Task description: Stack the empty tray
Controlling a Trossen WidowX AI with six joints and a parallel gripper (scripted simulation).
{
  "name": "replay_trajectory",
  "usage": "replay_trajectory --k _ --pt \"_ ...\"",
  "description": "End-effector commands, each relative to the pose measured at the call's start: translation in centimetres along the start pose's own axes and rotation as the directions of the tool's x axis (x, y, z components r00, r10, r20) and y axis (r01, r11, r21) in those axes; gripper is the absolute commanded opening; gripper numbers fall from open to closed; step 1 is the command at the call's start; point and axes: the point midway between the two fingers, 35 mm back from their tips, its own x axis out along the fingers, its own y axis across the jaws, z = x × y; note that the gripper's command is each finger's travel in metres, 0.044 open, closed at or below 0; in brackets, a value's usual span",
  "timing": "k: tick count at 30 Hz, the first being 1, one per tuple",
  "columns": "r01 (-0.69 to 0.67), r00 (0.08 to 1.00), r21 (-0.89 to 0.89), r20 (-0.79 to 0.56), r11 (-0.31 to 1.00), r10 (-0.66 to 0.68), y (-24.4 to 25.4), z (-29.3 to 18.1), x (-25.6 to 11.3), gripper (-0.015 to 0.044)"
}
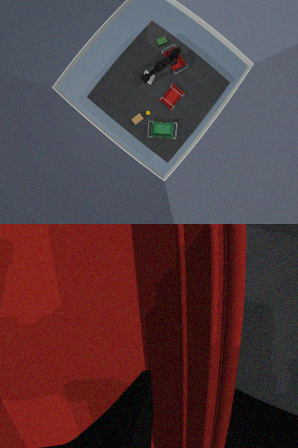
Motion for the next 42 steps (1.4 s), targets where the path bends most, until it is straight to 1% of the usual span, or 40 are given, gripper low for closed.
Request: replay_trajectory --k 1,8,21,34,42 --pt "0.01 1.0 -0.003 0.003 1.0 -0.01 -0.3 0.1 0.2 0.0047" --pt "0.01 1.0 -0.003 0.003 1.0 -0.01 -0.2 0.1 -0.4 0.0" --pt "0.01 1.0 -0.004 0.001 1.0 -0.01 -0.1 0.0 -7.5 0.0" --pt "0.009 1.0 -0.005 0.001 1.0 -0.009 -0.1 0.0 -8.1 0.0" --pt "-0.007 1.0 -0.015 0.0 1.0 0.007 0.5 -0.1 -11.2 0.0"
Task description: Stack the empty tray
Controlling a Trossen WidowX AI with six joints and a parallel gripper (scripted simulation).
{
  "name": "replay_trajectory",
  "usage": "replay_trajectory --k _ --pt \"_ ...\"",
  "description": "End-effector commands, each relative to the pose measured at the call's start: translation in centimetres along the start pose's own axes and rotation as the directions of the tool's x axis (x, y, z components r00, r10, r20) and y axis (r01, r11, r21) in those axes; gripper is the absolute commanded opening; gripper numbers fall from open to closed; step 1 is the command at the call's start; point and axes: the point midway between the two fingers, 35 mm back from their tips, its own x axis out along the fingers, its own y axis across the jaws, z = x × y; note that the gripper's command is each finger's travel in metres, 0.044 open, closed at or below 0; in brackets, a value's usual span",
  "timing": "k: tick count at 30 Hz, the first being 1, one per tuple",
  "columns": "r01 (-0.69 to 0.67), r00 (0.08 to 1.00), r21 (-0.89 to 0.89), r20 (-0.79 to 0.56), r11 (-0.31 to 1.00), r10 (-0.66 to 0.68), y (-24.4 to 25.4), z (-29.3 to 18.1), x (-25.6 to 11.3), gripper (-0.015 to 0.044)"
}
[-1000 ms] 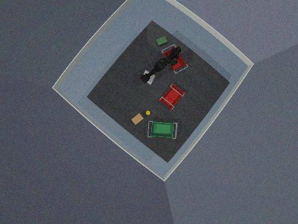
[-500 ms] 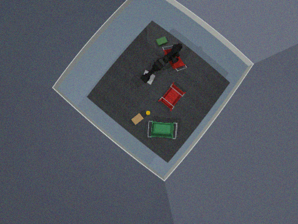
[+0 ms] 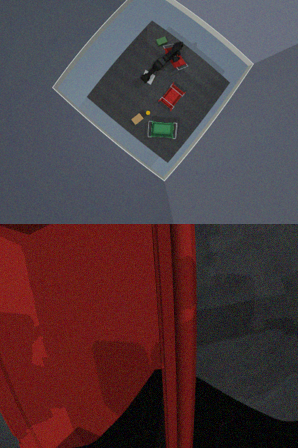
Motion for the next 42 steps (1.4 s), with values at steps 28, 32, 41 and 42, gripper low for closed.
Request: replay_trajectory --k 28,32,41,42 --pt "-0.064 0.998 -0.017 -0.008 0.998 0.063 0.5 -0.2 -8.0 0.0" --pt "-0.064 0.998 -0.017 -0.008 0.998 0.063 0.5 -0.2 -8.0 0.0" --pt "-0.064 0.998 -0.017 -0.008 0.998 0.063 0.5 -0.2 -8.0 0.0" --pt "-0.064 0.998 -0.015 -0.008 0.998 0.064 0.5 -0.1 -8.1 0.0"
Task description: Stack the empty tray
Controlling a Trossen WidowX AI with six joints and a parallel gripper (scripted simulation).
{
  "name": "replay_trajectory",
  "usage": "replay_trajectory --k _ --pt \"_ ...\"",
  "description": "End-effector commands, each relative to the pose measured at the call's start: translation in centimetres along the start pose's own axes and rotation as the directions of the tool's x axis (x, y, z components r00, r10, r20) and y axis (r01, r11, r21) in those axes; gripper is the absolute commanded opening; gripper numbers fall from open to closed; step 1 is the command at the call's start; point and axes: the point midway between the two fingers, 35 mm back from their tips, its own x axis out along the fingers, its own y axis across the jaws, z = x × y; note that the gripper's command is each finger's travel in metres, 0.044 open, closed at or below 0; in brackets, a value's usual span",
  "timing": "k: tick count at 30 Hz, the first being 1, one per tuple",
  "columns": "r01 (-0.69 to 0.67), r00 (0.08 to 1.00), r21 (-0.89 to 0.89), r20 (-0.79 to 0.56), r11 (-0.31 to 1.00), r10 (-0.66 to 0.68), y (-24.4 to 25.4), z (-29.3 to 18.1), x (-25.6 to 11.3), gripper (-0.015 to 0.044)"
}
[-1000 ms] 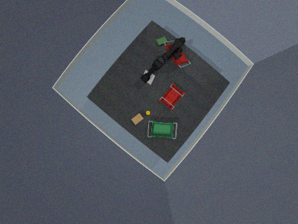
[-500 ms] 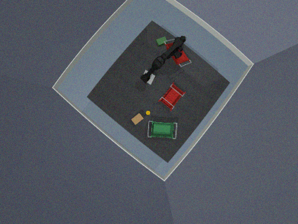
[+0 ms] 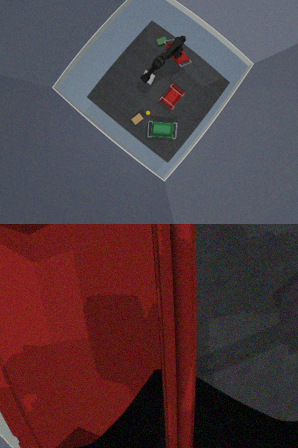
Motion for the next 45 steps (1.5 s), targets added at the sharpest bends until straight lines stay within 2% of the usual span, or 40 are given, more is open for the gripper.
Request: replay_trajectory --k 1,23,45 --pt "-0.017 1.0 0.013 -0.005 1.0 0.017 0.1 0.3 -0.5 0.0" --pt "-0.072 0.997 0.313 0.001 0.947 0.076 -3.4 12.4 -3.2 0.0" --pt "-0.098 0.995 0.6 0.038 0.794 0.094 -10.2 23.2 -3.4 0.0"
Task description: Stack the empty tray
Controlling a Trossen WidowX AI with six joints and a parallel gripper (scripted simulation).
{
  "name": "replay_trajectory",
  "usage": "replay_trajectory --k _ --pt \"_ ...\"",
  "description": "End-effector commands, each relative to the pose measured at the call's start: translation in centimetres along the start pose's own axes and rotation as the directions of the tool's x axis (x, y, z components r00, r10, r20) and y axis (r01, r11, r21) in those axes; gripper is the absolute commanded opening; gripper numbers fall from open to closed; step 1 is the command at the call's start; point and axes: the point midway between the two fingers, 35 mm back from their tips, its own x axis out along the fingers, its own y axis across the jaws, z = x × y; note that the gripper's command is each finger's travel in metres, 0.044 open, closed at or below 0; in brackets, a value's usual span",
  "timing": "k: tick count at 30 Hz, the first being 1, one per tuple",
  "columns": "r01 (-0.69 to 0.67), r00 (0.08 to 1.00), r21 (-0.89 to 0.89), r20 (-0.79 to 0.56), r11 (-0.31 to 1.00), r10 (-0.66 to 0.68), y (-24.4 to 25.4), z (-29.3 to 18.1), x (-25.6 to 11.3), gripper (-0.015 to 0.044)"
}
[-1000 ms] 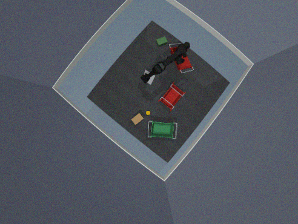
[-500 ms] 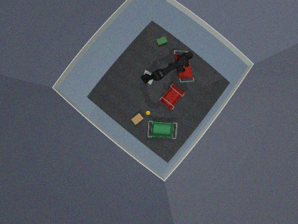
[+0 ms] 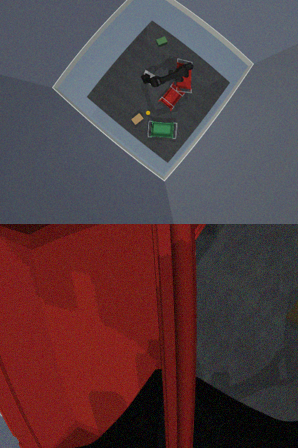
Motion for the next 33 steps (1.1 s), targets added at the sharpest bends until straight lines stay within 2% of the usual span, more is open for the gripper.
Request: replay_trajectory --k 1,26,33 --pt "-0.023 1.0 0.058 0.009 0.998 0.022 -0.3 2.1 -0.5 0.0" --pt "-0.051 0.996 0.426 0.082 0.903 0.017 -4.7 15.6 0.7 0.0" --pt "-0.053 0.996 0.447 0.088 0.893 0.015 -5.2 16.3 0.8 0.0"
